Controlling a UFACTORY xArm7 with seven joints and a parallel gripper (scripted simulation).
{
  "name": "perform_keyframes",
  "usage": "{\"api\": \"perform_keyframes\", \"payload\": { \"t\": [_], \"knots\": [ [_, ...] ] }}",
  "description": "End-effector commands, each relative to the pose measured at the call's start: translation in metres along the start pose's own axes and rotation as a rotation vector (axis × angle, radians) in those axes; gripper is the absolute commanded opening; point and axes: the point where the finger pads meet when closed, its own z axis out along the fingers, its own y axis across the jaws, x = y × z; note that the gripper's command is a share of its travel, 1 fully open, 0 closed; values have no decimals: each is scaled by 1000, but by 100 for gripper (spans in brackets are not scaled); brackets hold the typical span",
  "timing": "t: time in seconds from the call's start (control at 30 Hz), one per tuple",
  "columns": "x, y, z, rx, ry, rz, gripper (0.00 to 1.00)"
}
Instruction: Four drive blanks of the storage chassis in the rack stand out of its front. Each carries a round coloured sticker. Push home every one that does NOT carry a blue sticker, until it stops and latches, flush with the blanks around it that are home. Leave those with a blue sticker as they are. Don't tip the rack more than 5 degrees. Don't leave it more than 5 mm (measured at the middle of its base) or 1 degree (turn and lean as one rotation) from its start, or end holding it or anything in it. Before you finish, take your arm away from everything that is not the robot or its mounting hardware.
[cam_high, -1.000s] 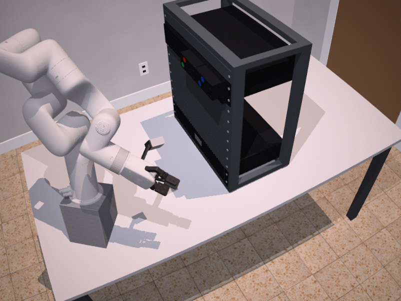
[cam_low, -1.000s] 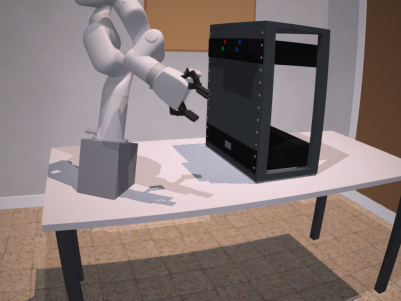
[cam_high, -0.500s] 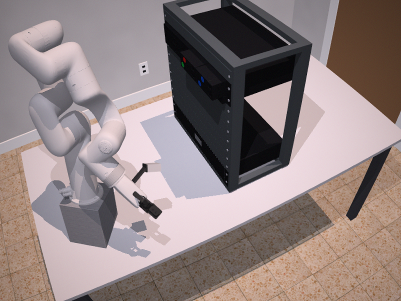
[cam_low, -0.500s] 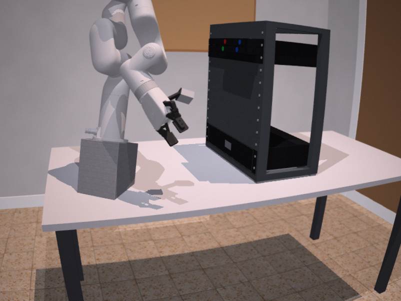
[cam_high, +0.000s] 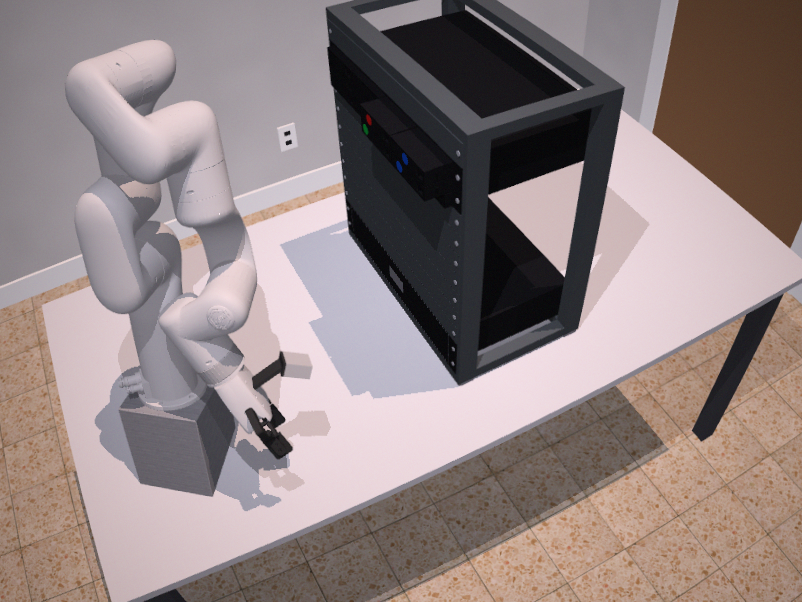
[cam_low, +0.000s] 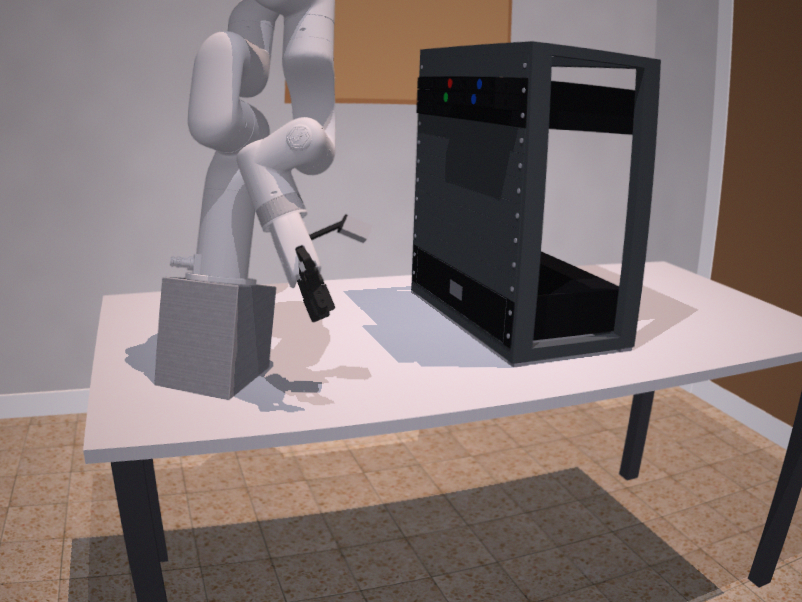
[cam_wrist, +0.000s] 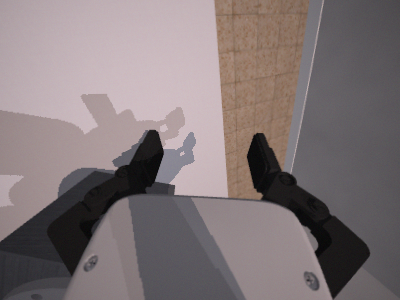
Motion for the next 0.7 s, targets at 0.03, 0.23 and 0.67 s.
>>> {"api": "perform_keyframes", "payload": {
  "t": [0.03,0.23,0.67],
  "knots": [
    [-12,-29,16,94,-36,132,100],
    [-16,-60,18,168,-66,256,100],
    [-11,-95,18,255,-87,398,100]
  ]
}}
